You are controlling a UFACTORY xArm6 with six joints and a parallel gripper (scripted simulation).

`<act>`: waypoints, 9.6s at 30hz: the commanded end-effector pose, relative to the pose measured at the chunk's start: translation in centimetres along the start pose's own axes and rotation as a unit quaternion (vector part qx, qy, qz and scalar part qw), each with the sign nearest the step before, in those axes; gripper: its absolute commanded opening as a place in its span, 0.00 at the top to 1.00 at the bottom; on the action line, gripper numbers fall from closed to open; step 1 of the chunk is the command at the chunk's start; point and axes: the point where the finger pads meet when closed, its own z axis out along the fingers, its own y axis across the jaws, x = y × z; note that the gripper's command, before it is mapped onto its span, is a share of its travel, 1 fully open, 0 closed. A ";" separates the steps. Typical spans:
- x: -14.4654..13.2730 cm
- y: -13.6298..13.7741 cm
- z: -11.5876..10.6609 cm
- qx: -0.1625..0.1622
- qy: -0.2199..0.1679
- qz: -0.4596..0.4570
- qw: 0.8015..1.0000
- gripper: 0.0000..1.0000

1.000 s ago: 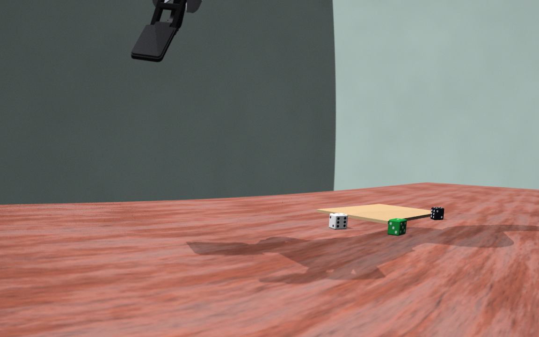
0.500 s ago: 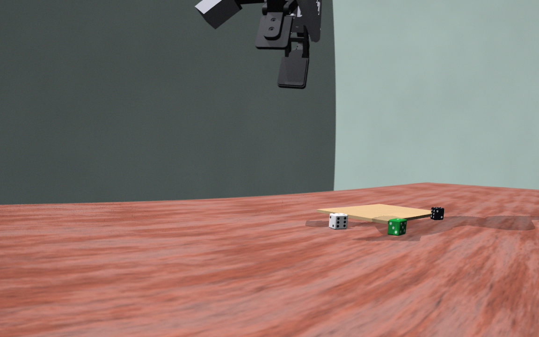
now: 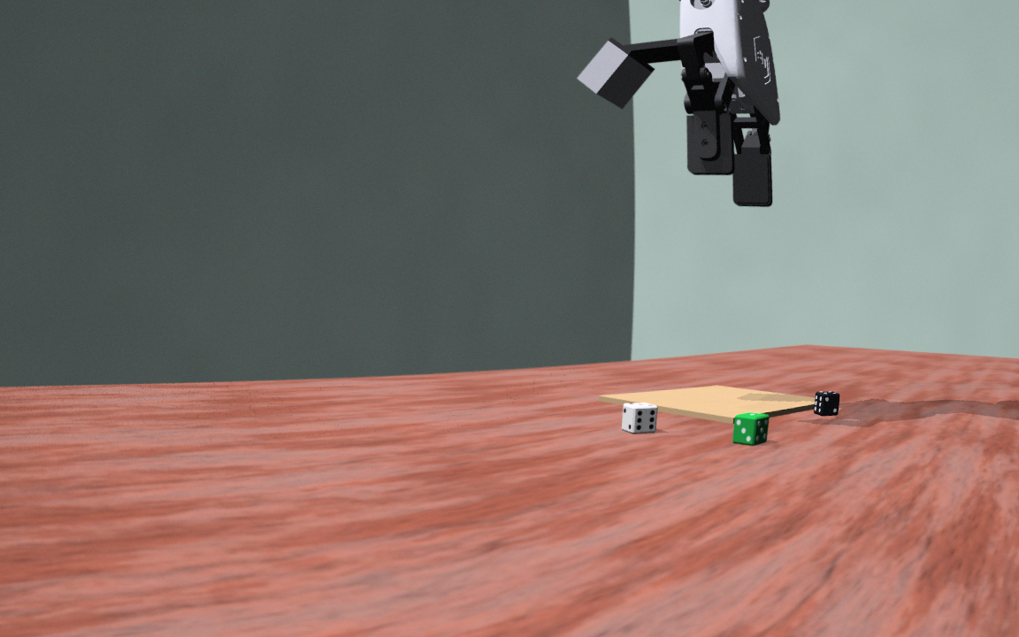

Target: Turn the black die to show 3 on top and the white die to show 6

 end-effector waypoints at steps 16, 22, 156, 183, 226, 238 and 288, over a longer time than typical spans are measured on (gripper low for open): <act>-3.6 4.8 -0.1 -0.039 0.005 0.065 0.997 0.00; -3.6 4.9 0.0 -0.039 0.005 0.065 0.997 0.00; -1.2 -7.7 12.2 -0.039 0.005 0.065 0.997 0.00; 6.2 -7.2 12.2 -0.039 0.005 0.065 0.997 0.00; 6.2 -7.3 11.4 -0.039 0.005 0.065 0.997 0.00; 6.2 -8.0 2.5 -0.039 0.005 0.065 0.997 0.00; -6.8 4.5 1.1 -0.034 0.019 0.446 0.894 0.00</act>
